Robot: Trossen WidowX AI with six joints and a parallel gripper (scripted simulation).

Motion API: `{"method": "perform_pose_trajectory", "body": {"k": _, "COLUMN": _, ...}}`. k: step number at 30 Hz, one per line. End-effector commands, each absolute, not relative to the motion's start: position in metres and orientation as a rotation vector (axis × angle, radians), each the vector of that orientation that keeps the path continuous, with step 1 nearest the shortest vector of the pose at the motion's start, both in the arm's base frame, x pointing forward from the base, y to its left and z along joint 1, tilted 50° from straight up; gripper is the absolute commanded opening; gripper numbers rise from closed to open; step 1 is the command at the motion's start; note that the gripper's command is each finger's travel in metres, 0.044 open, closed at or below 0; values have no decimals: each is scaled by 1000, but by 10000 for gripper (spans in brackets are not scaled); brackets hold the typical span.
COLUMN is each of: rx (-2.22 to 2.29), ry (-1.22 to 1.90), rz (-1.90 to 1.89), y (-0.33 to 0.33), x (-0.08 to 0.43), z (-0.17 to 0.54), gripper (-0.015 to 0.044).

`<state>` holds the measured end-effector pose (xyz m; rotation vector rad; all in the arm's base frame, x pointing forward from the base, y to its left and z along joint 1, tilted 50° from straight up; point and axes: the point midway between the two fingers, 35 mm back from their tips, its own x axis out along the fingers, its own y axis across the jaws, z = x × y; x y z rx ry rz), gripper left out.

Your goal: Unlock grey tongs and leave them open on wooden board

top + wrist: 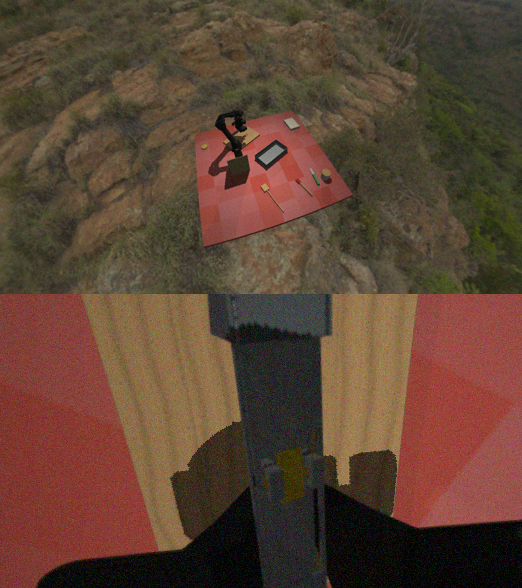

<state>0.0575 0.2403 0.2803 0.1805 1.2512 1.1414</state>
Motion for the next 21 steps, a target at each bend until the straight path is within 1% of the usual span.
{"method": "perform_pose_trajectory", "body": {"k": 1, "rx": 167, "ry": 1213, "rz": 1123, "y": 237, "x": 54, "z": 280, "gripper": -150}}
{"method": "perform_pose_trajectory", "body": {"k": 21, "rx": 145, "ry": 948, "rz": 1017, "y": 224, "x": 42, "z": 280, "gripper": -150}}
